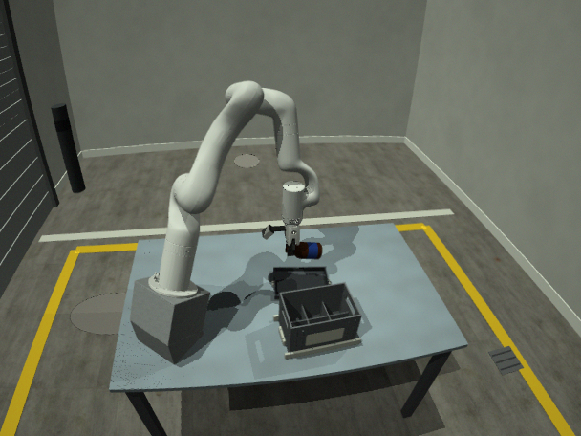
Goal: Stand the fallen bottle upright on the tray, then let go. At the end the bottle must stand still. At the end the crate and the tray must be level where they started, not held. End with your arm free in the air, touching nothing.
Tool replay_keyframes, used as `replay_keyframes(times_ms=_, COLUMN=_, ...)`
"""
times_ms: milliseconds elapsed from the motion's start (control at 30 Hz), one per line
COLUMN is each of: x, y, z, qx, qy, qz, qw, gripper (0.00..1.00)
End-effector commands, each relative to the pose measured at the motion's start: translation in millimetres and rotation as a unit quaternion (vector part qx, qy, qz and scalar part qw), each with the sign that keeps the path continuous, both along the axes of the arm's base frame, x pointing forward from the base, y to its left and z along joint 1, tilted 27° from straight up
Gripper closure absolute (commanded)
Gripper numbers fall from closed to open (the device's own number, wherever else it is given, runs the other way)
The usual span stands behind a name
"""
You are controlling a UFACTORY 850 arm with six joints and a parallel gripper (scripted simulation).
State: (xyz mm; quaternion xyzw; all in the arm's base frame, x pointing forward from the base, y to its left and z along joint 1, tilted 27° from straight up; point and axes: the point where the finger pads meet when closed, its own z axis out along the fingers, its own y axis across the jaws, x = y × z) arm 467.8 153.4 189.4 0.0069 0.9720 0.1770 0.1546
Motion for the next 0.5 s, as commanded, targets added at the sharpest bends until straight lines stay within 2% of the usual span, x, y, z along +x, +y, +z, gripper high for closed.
replay_keyframes(times_ms=0, x=0.5, y=0.0, z=0.6, qx=-0.006, qy=-0.009, qz=0.018, qw=1.000, gripper=1.00)
replay_keyframes(times_ms=467, x=0.5, y=0.0, z=0.6, qx=-0.030, qy=-0.036, qz=0.088, qw=0.995, gripper=1.00)
